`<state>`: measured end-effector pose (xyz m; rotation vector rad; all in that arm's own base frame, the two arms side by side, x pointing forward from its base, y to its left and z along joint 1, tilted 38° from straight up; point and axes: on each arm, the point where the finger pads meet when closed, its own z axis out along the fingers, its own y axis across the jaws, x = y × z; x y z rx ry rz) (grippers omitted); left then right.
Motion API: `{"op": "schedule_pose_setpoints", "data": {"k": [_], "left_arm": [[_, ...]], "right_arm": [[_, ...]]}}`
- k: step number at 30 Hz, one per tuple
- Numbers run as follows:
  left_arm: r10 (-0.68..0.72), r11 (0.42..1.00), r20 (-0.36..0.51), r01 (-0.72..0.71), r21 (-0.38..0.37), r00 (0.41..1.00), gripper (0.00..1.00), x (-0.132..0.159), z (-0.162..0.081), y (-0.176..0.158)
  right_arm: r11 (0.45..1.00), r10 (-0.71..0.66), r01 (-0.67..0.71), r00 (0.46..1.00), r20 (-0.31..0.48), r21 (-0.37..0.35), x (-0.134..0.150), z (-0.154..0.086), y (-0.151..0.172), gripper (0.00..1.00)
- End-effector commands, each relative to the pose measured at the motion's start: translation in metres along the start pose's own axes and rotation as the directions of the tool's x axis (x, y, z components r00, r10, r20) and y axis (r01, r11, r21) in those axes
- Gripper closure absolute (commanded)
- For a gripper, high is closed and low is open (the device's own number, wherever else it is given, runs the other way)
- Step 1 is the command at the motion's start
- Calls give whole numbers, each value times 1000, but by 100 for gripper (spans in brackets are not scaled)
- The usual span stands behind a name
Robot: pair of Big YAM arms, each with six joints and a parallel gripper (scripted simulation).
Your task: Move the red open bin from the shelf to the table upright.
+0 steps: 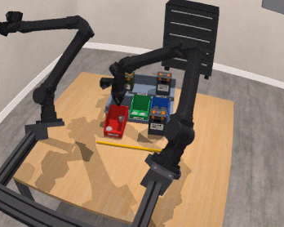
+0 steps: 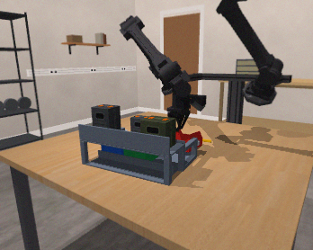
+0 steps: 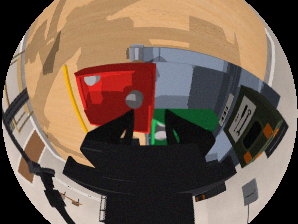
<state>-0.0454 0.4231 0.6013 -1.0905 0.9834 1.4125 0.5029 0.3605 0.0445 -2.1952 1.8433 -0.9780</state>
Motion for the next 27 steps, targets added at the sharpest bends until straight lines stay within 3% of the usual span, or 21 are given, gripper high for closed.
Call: {"op": "schedule_pose_setpoints", "data": {"k": [1, 27], "left_arm": [[-5, 1000, 51, 5, -8, 999, 0, -40, -4, 5], [-5, 1000, 51, 5, -8, 999, 0, -40, -4, 5]], "right_arm": [[999, 31, -32, 999, 30, 38, -6, -10, -25, 57], [999, 27, -28, 999, 26, 33, -4, -11, -25, 57]]}}
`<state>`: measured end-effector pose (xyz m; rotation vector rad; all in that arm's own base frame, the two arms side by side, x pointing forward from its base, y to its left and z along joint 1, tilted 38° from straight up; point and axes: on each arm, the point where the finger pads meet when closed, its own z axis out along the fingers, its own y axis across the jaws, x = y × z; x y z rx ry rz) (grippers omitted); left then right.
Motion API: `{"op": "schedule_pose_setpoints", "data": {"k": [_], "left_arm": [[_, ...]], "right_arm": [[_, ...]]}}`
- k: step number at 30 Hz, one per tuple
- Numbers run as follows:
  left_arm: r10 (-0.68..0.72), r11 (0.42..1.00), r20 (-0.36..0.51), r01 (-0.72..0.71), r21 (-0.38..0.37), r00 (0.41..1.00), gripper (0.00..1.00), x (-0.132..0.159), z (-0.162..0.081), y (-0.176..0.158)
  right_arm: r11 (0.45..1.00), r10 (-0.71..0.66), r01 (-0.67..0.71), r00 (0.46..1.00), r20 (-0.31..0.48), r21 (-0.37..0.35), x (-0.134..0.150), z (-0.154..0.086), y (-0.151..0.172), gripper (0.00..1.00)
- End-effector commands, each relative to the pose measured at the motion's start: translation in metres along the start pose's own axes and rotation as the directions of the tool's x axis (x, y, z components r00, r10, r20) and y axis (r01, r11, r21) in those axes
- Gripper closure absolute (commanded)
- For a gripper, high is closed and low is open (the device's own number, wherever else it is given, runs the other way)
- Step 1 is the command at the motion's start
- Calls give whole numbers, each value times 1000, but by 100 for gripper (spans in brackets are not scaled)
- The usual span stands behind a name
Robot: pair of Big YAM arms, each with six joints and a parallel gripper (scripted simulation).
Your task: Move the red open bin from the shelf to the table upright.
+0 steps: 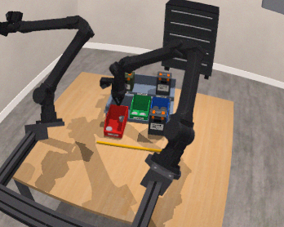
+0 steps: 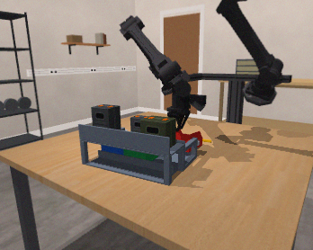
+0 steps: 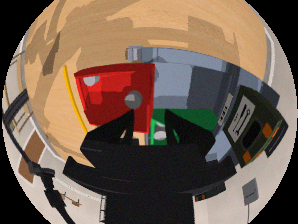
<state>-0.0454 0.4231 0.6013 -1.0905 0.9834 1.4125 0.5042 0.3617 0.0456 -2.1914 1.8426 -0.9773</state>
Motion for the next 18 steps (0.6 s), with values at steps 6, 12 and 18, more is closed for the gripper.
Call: {"op": "schedule_pose_setpoints", "data": {"k": [6, 12, 18], "left_arm": [[-5, 1000, 51, 5, -8, 999, 0, -40, -4, 5], [-5, 1000, 51, 5, -8, 999, 0, -40, -4, 5], [-5, 1000, 51, 5, -8, 999, 0, -40, -4, 5]], "right_arm": [[999, 22, -23, 999, 23, 29, -3, -11, -22, 57], [999, 19, -20, 1000, 21, 25, -2, -10, -20, 57], [1000, 14, -14, 1000, 17, 19, -1, -9, -17, 57]]}}
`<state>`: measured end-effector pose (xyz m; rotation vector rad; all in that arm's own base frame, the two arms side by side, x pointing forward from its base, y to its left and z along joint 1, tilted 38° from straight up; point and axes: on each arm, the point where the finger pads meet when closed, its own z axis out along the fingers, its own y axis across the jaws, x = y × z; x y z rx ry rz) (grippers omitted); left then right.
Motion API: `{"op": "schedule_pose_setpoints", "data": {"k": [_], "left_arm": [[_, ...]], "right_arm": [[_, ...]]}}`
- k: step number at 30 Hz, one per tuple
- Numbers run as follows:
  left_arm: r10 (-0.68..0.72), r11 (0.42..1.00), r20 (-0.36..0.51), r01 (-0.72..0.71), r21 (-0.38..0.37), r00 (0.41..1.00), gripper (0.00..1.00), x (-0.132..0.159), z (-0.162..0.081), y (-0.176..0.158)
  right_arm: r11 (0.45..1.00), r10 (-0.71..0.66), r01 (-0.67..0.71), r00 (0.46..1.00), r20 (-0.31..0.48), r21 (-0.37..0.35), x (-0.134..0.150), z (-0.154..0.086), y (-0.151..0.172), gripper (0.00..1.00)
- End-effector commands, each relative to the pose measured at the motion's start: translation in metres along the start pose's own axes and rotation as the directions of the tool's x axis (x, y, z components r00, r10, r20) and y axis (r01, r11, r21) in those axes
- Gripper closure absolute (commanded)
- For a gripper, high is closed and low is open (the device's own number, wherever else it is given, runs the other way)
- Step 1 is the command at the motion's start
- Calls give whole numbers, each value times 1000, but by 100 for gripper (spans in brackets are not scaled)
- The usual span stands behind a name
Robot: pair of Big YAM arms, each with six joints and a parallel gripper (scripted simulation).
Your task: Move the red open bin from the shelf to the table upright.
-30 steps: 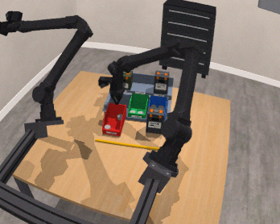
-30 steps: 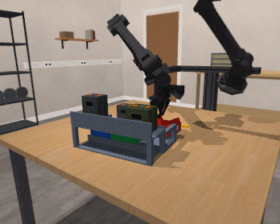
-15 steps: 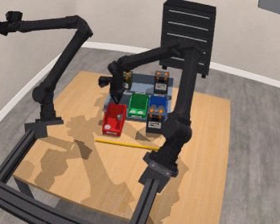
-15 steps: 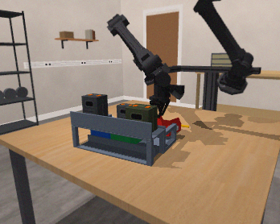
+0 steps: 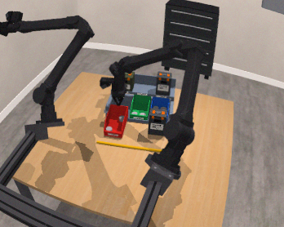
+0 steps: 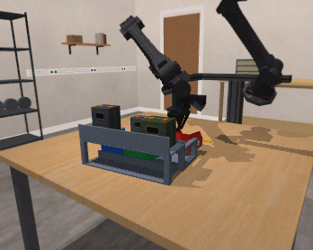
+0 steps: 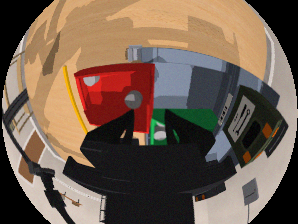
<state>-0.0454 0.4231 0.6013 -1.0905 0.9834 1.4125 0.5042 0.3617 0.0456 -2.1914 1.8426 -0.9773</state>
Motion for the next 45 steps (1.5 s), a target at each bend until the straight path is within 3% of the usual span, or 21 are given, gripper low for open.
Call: {"op": "schedule_pose_setpoints", "data": {"k": [1, 45], "left_arm": [[-5, 1000, 51, 5, -8, 999, 0, -40, -4, 5], [-5, 1000, 51, 5, -8, 999, 0, -40, -4, 5]], "right_arm": [[1000, 13, -14, 1000, 16, 18, -1, -9, -16, 57], [1000, 17, -17, 1000, 22, 26, 3, -16, -11, 57]]}}
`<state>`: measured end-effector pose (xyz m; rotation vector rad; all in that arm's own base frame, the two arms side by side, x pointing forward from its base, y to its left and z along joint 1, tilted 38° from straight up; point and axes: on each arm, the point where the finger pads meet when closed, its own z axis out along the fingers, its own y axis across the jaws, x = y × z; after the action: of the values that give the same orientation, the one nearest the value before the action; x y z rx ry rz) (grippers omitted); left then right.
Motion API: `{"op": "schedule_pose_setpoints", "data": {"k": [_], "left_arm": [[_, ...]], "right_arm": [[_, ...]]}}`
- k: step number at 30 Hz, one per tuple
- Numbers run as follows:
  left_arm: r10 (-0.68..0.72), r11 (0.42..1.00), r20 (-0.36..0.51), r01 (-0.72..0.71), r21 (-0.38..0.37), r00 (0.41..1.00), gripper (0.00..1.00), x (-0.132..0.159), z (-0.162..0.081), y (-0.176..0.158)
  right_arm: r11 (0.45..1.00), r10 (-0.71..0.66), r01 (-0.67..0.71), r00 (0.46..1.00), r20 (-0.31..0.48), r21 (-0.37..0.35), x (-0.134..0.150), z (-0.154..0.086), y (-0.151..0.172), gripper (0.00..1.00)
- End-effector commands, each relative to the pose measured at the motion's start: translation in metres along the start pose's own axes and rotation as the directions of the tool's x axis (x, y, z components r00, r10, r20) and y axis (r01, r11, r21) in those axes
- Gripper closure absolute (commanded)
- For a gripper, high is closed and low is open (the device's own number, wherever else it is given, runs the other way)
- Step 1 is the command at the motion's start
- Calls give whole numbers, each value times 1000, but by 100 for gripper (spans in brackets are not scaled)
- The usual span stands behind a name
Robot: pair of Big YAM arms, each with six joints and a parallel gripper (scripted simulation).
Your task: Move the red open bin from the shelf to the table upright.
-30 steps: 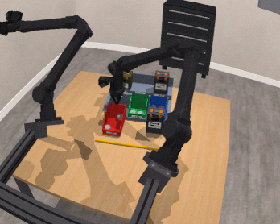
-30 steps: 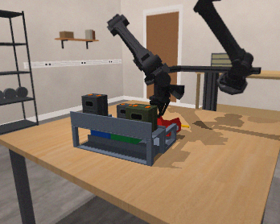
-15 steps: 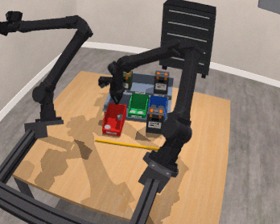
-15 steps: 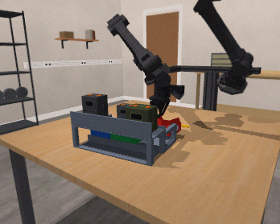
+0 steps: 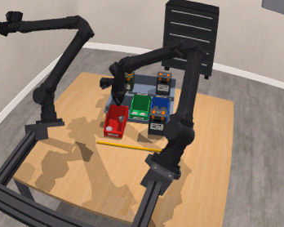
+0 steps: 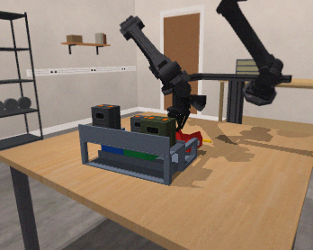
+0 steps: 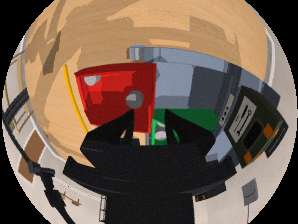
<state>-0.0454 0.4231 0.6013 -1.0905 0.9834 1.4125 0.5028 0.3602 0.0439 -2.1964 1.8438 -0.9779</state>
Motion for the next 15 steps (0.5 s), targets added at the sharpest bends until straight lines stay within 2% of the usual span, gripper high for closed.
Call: {"op": "schedule_pose_setpoints", "data": {"k": [1, 15], "left_arm": [[-5, 1000, 51, 5, -8, 999, 0, -40, -4, 5], [-5, 1000, 51, 5, -8, 999, 0, -40, -4, 5]], "right_arm": [[999, 19, -20, 1000, 24, 29, 2, -17, -13, 57], [999, 24, -25, 999, 28, 36, 1, -19, -15, 57]]}}
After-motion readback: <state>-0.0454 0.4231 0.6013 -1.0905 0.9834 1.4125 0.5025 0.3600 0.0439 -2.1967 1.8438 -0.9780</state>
